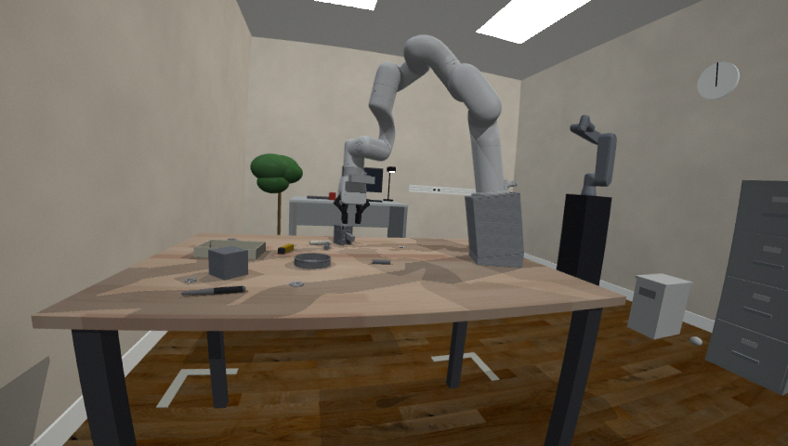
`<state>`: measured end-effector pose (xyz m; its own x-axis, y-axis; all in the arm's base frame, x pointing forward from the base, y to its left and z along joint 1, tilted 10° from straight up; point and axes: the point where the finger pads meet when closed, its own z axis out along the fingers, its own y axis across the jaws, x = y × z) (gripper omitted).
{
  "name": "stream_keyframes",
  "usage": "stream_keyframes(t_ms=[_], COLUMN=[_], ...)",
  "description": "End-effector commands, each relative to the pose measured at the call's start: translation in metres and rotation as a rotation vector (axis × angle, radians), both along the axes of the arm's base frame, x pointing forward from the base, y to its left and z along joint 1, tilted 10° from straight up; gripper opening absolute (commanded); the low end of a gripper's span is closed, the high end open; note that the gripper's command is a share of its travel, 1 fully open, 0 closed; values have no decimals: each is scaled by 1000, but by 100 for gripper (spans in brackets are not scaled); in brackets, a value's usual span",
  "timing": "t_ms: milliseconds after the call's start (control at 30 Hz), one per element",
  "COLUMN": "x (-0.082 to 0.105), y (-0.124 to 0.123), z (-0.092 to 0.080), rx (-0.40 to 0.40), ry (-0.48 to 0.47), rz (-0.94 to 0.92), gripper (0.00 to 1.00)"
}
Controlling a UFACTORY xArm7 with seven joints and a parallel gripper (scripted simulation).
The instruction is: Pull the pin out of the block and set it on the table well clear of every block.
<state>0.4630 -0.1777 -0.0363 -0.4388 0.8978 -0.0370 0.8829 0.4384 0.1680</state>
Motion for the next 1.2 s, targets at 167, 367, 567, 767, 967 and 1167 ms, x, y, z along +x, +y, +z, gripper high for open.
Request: stream_keyframes(t_ms=[167, 367, 567, 767, 967, 1167], x=[2, 3, 6, 7, 7, 7], y=[-2, -2, -1, -1, -1, -3], z=[1, -4, -17, -21, -21, -26], rx=[-8, -14, -30, -34, -35, -62], ry=[-5, -7, -12, -14, -14, -14], rz=[6, 18, 49, 57, 57, 80], gripper=[52, 52, 52, 52, 52, 52])
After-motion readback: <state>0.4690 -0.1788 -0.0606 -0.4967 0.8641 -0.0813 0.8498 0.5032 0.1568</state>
